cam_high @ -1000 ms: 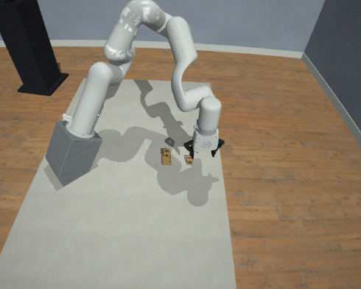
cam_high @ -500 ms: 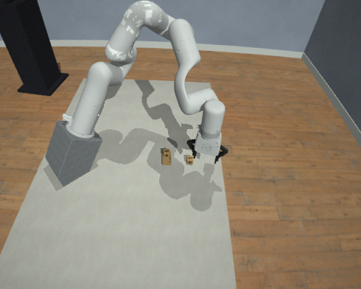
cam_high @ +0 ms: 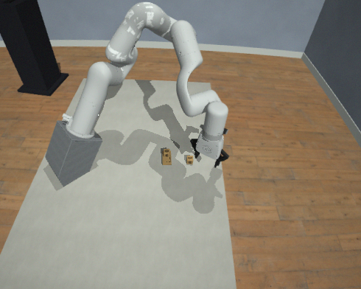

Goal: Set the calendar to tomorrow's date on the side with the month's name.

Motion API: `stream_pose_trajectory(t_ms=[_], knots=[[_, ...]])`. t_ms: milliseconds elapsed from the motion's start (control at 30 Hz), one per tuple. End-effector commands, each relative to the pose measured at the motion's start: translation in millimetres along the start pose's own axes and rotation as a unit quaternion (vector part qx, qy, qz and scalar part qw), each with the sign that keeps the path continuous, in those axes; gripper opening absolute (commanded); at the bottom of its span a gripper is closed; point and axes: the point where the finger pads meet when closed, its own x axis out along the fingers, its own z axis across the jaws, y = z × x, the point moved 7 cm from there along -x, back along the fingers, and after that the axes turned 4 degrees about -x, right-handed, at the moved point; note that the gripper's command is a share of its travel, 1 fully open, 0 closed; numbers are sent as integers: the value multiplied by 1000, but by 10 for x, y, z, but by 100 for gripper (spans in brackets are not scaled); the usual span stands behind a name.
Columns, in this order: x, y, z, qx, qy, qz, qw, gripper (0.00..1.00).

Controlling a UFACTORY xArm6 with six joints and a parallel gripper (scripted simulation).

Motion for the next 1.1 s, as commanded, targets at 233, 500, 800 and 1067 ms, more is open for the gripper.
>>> stream_pose_trajectory(t_ms=[233, 500, 800, 1067], knots=[[294, 4, 15, 2, -1, -1, 1000, 100], [525, 5, 17, 2, -1, -1, 1000, 100], [592, 5, 17, 2, -1, -1, 1000, 100], [701, 5, 17, 2, -1, -1, 1000, 100]])
